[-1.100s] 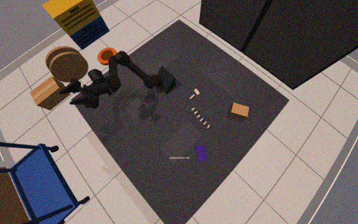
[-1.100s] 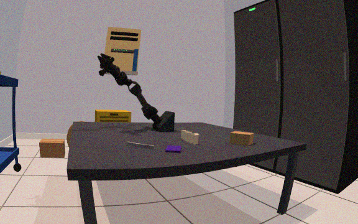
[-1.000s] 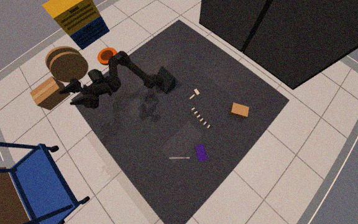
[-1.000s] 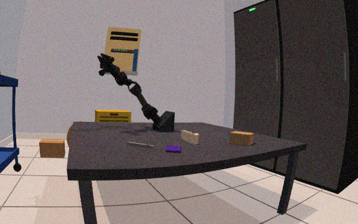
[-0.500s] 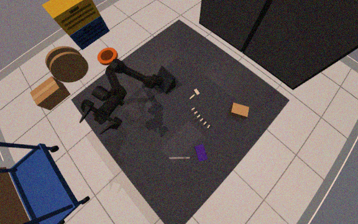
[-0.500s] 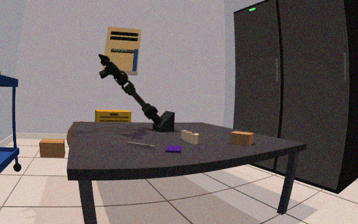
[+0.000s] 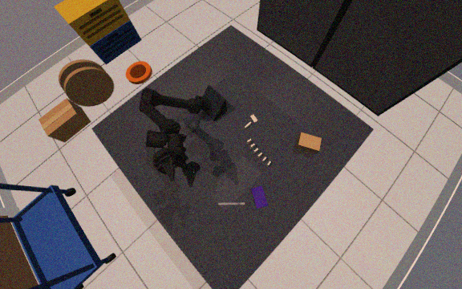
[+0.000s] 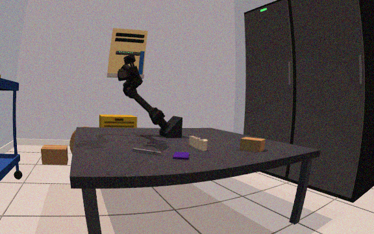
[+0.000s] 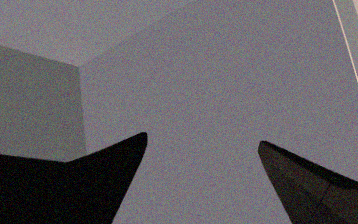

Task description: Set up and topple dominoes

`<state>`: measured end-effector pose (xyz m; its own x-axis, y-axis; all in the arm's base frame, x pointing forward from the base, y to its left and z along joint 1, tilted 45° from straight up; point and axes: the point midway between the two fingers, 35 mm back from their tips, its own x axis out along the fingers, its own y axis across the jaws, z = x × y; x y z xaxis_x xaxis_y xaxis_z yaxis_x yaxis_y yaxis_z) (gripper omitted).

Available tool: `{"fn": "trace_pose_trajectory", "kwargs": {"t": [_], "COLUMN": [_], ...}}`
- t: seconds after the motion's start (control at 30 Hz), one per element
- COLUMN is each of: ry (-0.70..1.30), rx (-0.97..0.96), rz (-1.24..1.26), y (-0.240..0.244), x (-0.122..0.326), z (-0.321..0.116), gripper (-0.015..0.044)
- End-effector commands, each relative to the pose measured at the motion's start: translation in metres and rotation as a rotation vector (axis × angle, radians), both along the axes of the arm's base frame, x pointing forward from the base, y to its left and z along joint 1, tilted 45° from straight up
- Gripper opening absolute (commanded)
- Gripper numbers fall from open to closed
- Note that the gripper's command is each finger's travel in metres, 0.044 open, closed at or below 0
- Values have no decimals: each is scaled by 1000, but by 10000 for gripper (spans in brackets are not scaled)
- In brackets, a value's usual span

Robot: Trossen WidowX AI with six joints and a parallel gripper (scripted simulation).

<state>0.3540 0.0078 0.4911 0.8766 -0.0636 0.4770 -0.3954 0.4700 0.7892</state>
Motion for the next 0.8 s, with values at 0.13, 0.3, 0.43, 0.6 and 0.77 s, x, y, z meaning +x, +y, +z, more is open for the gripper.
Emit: {"fn": "trace_pose_trajectory", "kwargs": {"t": [0.13, 0.3, 0.43, 0.6, 0.77], "ry": [376, 607, 758, 883, 931], "rx": [-424, -794, -1127, -1559, -2006], "rz": [-68, -44, 24, 163, 369], "y": [46, 81, 110, 140, 164], "x": [71, 100, 108, 103, 82], "z": [-94, -170, -234, -309, -379], "gripper": [440, 440, 440, 440, 440]}}
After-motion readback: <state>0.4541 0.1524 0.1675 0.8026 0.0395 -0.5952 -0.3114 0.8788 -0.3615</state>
